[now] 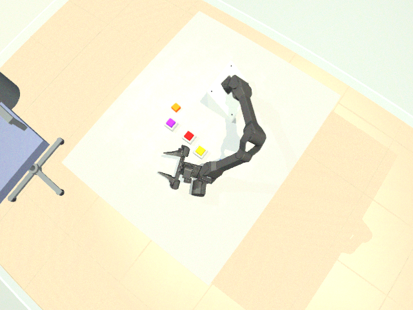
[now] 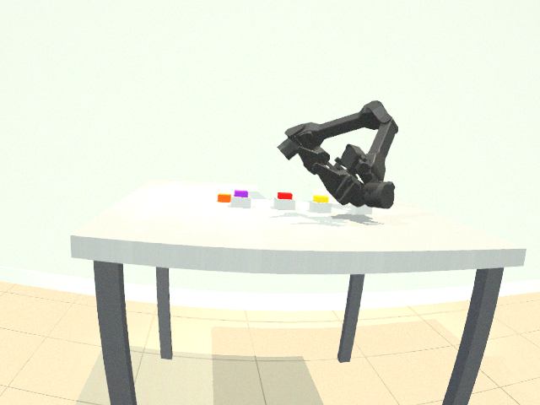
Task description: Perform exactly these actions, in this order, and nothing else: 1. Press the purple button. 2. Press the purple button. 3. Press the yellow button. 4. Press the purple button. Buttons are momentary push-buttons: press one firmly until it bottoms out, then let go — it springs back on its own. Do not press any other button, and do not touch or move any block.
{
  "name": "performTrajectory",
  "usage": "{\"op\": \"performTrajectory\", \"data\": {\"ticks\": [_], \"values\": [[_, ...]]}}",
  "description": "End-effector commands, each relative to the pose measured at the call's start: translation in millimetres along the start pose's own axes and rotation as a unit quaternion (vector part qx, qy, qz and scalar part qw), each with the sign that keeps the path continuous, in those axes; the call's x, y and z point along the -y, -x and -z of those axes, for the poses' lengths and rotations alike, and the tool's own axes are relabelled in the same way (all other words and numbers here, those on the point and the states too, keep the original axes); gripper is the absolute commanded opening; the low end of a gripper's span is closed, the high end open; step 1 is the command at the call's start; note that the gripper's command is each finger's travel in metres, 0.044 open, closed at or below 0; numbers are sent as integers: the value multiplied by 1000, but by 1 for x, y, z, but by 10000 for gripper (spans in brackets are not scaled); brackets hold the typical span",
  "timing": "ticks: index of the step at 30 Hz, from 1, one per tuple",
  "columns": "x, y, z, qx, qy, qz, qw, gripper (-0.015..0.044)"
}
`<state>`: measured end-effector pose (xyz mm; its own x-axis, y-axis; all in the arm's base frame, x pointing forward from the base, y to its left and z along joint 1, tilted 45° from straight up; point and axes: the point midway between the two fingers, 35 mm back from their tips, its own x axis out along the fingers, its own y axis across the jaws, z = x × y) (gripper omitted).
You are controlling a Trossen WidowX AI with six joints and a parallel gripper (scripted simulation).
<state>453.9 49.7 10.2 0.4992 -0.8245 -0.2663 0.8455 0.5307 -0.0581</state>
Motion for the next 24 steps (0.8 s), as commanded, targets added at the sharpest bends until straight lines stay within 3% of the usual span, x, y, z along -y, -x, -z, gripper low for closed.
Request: {"op": "performTrajectory", "data": {"ticks": [1, 6, 12, 19, 24], "values": [[1, -3, 2, -7, 10, 1, 1000, 400], [47, -68, 45, -205, 231, 8, 951, 400], [107, -97, 85, -416, 370, -62, 828, 400], [168, -90, 108, -600, 387, -239, 657, 400], [198, -70, 100, -654, 295, -427, 550, 400]]}}
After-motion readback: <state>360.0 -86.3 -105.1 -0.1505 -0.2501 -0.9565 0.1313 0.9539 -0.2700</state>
